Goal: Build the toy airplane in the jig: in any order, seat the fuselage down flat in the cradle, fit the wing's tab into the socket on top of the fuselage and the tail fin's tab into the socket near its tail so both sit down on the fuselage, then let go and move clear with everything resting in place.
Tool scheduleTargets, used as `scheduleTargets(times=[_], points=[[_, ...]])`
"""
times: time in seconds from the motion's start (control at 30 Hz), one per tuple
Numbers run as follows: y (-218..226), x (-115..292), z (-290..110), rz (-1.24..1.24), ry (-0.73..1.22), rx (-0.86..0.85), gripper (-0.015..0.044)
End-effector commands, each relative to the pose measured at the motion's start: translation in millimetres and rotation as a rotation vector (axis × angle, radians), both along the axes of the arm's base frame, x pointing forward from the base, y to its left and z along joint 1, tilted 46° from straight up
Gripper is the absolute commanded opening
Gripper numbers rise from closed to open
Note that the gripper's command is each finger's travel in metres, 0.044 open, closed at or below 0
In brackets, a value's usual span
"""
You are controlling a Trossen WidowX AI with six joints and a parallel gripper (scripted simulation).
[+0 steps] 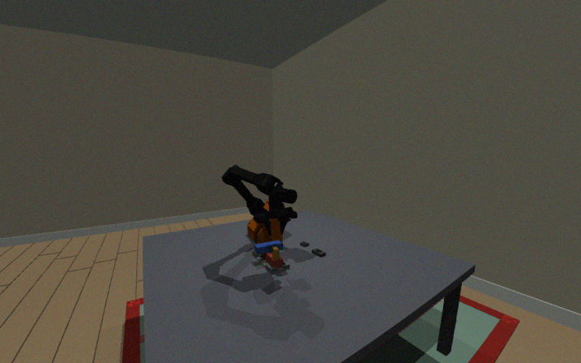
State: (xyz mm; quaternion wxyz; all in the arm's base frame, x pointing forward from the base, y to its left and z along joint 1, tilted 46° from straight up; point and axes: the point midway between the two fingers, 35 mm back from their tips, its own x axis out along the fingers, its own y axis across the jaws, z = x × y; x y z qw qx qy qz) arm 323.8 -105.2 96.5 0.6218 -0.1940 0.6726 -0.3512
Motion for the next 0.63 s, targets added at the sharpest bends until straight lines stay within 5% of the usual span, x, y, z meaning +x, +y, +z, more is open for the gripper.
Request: scheduleTargets(times=[0.0, 0.6], points=[[0.5, 0.2, -1.1, -0.005, 0.003, 0.003, 0.026], [-0.6, 0.5, 0.0, -0.005, 0.002, 0.003, 0.026]])
